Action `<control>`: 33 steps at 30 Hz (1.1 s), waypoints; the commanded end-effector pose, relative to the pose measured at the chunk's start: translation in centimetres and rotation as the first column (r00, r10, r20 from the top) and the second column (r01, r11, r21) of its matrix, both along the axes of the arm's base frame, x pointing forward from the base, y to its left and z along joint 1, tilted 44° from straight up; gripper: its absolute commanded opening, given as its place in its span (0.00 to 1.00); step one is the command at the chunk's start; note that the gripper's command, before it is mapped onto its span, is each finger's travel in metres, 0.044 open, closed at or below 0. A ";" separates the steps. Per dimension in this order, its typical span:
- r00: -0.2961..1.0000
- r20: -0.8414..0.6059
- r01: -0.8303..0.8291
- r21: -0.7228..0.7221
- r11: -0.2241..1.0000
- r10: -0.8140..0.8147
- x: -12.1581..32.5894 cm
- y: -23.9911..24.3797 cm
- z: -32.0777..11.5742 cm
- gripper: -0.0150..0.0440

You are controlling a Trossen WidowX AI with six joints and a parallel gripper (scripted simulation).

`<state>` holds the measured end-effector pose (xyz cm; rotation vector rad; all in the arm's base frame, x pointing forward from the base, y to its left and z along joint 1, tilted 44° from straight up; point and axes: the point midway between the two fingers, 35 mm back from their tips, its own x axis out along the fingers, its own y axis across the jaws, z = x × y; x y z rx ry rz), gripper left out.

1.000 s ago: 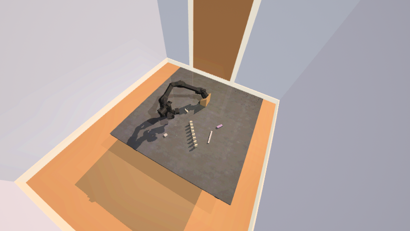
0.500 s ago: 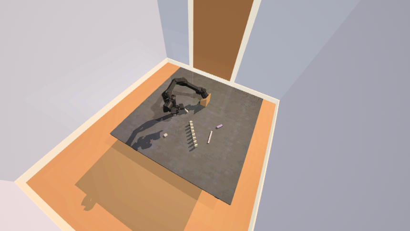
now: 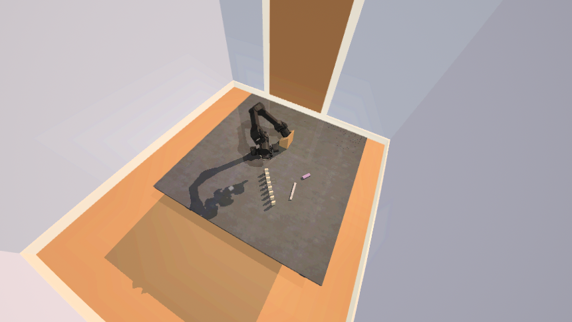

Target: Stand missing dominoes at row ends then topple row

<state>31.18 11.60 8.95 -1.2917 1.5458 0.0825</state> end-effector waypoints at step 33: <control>1.000 0.009 0.014 -0.001 1.000 -0.014 1.6 -8.8 -9.5 0.44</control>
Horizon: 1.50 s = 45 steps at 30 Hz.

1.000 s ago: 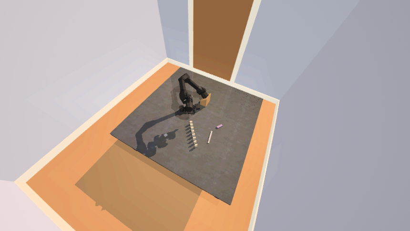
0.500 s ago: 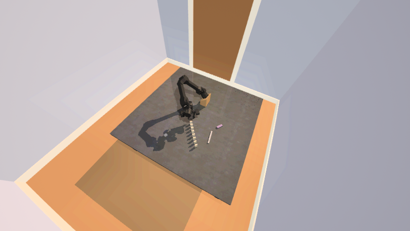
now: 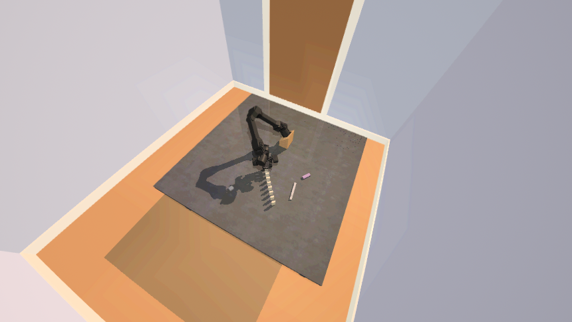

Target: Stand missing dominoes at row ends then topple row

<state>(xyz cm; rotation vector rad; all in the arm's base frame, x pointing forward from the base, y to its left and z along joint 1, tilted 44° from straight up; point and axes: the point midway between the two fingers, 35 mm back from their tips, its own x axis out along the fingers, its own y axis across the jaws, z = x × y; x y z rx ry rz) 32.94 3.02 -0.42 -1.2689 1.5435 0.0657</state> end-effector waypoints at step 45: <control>0.892 -0.320 -0.343 -0.019 0.939 0.319 -6.5 -2.8 9.6 1.00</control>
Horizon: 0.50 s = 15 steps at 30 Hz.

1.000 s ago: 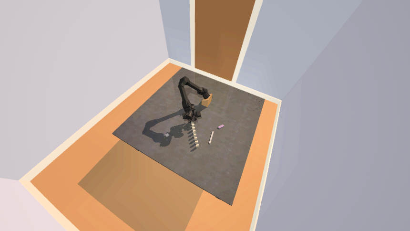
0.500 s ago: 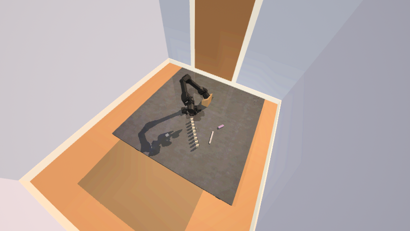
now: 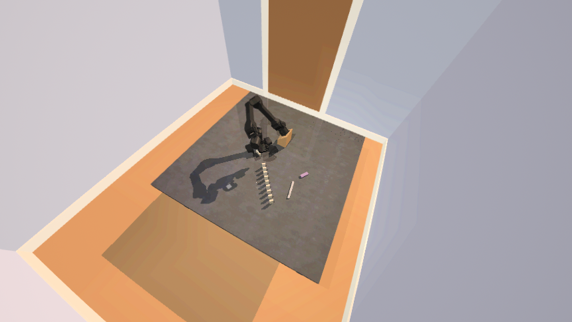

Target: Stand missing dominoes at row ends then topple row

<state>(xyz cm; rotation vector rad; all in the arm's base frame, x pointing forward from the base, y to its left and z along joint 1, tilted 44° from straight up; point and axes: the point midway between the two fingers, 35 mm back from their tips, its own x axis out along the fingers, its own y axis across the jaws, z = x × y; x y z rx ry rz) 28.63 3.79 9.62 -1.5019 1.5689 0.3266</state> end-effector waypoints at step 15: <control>0.975 -0.157 -0.164 -0.041 0.986 0.156 -2.5 -7.3 -3.4 1.00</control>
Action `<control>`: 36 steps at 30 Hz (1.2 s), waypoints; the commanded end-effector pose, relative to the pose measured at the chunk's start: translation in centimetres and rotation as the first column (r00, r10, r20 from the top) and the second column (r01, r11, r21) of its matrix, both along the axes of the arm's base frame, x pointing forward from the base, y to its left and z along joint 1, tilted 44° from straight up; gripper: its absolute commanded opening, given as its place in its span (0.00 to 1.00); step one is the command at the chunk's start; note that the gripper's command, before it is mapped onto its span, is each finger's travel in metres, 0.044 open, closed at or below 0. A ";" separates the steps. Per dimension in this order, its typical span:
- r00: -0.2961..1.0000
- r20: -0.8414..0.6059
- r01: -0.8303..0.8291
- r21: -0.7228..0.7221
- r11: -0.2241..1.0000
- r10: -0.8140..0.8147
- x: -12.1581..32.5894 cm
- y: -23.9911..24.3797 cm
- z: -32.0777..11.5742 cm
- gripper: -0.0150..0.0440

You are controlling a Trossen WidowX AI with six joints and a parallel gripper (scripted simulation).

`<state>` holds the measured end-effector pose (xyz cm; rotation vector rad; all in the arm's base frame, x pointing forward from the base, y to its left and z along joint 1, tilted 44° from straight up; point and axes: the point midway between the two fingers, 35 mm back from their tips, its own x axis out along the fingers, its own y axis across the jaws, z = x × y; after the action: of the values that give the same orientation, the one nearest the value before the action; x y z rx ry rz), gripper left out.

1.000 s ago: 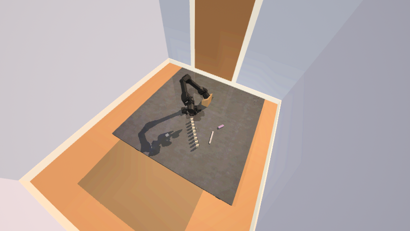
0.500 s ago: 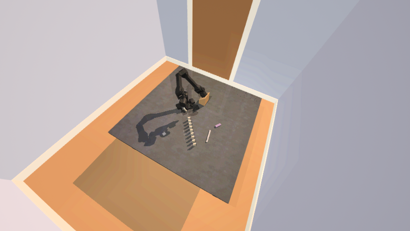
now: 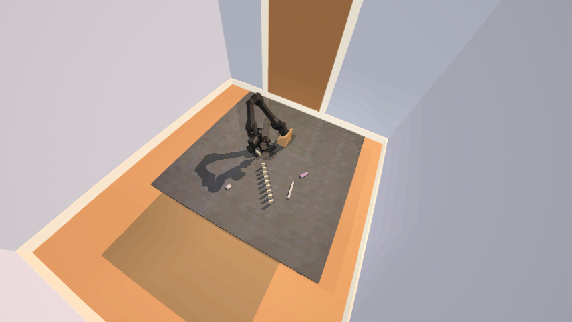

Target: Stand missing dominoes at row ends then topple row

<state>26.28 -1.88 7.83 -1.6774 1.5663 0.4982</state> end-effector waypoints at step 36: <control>1.000 -0.019 0.004 -0.018 1.000 -0.004 0.1 -4.8 -4.6 0.51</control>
<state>26.41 -6.59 3.30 -1.6800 1.5884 0.4975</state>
